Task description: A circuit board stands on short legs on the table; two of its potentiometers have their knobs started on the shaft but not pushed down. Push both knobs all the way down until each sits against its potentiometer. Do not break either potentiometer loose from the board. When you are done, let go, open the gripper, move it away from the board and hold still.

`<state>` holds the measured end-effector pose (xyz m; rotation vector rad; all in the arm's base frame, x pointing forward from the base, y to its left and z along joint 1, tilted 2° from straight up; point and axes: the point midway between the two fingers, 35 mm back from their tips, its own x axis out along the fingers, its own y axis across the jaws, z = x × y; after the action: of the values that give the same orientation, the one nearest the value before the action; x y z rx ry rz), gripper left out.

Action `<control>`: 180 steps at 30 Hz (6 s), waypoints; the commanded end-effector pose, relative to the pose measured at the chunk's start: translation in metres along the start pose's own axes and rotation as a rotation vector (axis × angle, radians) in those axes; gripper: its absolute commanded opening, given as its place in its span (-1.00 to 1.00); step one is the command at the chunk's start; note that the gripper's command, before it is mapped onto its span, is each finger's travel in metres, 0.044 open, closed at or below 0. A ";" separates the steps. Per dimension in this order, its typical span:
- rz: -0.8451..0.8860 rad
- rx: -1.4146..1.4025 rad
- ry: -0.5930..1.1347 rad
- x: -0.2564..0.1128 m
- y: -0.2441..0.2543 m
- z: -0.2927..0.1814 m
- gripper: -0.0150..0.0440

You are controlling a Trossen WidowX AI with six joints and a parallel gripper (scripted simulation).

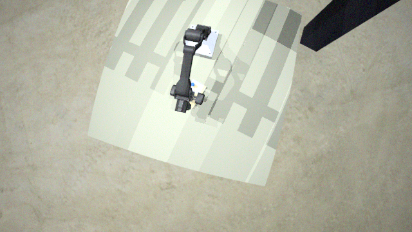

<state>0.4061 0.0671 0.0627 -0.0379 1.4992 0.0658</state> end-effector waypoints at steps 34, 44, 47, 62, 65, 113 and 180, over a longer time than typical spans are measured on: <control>-0.003 -0.004 0.005 0.004 -0.001 0.000 -0.49; -0.003 -0.004 0.005 0.006 -0.001 0.000 -0.49; -0.003 -0.004 0.005 0.006 -0.001 0.000 -0.49; -0.003 -0.004 0.005 0.008 -0.001 0.000 -0.49; -0.003 -0.004 0.005 0.008 -0.001 0.000 -0.49; -0.003 -0.004 0.005 0.014 -0.001 0.000 -0.49; -0.003 -0.004 0.005 0.024 -0.001 -0.001 -0.49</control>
<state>0.4045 0.0668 0.0536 -0.0380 1.4973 0.0662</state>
